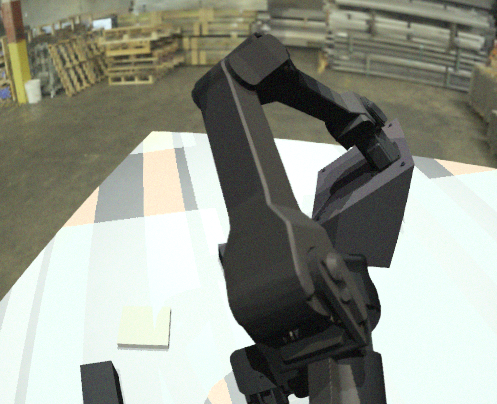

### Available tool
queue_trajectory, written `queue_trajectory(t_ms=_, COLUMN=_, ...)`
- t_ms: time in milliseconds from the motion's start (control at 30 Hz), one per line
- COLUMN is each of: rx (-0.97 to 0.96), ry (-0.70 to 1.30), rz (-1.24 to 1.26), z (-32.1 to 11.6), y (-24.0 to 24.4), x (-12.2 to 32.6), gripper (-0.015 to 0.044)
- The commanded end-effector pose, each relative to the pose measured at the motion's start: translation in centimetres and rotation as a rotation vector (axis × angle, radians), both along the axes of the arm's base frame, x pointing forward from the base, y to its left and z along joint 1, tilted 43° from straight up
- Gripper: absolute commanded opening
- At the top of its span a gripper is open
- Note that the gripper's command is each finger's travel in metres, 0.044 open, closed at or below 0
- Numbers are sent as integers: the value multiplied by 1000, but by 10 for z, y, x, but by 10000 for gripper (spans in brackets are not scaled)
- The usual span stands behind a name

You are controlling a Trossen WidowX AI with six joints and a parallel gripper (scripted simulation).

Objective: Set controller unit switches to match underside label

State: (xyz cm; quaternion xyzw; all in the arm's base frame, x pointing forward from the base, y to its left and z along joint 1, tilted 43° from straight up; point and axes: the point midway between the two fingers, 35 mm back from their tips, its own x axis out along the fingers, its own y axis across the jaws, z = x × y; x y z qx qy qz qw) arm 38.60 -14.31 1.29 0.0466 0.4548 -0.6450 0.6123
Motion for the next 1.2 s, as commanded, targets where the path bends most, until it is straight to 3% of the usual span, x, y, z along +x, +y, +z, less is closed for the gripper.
queue_trajectory(t_ms=0, rx=-19, ry=-9, rz=-14, z=0, y=-3, x=2, gripper=0)
queue_trajectory(t_ms=1167, rx=-21, ry=-8, rz=-14, z=-38, y=-39, x=2, gripper=0)
